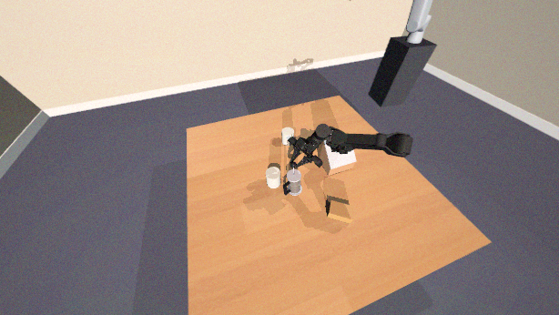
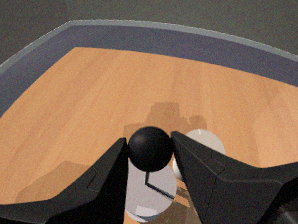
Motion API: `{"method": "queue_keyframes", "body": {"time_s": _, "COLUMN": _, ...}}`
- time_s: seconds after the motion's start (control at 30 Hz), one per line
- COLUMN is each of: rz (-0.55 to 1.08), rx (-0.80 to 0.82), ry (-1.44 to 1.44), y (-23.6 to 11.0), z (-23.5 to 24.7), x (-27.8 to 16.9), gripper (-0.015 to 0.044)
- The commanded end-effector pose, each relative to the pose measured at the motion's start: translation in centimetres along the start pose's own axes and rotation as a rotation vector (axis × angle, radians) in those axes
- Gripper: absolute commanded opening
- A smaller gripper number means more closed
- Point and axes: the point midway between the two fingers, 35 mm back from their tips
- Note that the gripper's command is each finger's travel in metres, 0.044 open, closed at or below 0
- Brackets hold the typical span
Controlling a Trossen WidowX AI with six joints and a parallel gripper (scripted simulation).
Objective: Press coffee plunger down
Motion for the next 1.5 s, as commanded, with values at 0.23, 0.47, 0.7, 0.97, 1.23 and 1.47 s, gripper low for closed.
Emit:
{"method": "queue_keyframes", "body": {"time_s": 0.23, "rz": 0.024, "rx": -0.006, "ry": 0.035, "y": 1.2, "z": -0.5, "x": -2.5, "gripper": 0.0123}}
{"method": "queue_keyframes", "body": {"time_s": 0.47, "rz": 0.02, "rx": -0.004, "ry": 0.036, "y": 2.0, "z": -0.5, "x": -3.5, "gripper": 0.0123}}
{"method": "queue_keyframes", "body": {"time_s": 0.7, "rz": 0.014, "rx": 0.0, "ry": 0.039, "y": 2.8, "z": -0.3, "x": -4.3, "gripper": 0.0123}}
{"method": "queue_keyframes", "body": {"time_s": 0.97, "rz": 0.009, "rx": 0.004, "ry": 0.041, "y": 3.6, "z": -0.3, "x": -4.4, "gripper": 0.0123}}
{"method": "queue_keyframes", "body": {"time_s": 1.23, "rz": 0.009, "rx": 0.005, "ry": 0.041, "y": 3.8, "z": -0.4, "x": -4.2, "gripper": 0.0123}}
{"method": "queue_keyframes", "body": {"time_s": 1.47, "rz": 0.009, "rx": 0.005, "ry": 0.04, "y": 3.9, "z": -0.5, "x": -4.0, "gripper": 0.0123}}
Point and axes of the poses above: the point midway between the two fingers, 35 mm back from their tips, its own y axis out along the fingers, its own z axis across the jaws, x = y × z, and after that the axes turned 3 degrees about y, right-handed
